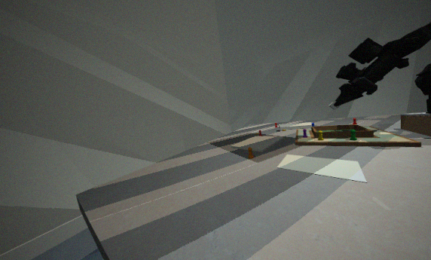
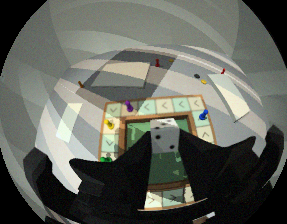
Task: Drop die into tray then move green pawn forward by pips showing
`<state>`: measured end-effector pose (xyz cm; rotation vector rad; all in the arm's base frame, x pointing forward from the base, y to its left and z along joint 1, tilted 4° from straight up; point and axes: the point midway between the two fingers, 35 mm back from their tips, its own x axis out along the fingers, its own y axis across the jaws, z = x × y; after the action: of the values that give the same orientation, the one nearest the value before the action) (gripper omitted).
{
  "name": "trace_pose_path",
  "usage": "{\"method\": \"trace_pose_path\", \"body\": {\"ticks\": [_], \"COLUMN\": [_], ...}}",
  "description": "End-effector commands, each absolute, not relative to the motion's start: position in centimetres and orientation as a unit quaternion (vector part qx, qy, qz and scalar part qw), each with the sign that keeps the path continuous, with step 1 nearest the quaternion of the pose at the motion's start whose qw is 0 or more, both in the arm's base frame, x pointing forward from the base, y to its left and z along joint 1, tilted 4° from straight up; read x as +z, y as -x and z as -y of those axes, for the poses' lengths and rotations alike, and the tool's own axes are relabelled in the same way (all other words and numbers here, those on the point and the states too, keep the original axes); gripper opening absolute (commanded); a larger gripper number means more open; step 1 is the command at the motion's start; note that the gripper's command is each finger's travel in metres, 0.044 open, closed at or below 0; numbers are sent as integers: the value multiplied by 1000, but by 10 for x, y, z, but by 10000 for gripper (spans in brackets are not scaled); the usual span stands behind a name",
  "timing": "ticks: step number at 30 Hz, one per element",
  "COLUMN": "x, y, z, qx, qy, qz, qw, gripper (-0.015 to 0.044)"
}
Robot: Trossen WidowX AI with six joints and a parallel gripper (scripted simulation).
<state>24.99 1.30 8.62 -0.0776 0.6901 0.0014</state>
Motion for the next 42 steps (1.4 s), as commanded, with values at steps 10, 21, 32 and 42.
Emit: {"method": "trace_pose_path", "body": {"ticks": [10,21,32,42], "x": [126,107,85,46], "y": [-249,-261,-269,-255], "z": [-16,-15,-12,-114], "qx": [-2,-8,-16,45], "qy": [38,42,39,90], "qz": [-339,-513,-657,-691], "qw": [940,858,753,716], "gripper": [394,440,440,204]}}
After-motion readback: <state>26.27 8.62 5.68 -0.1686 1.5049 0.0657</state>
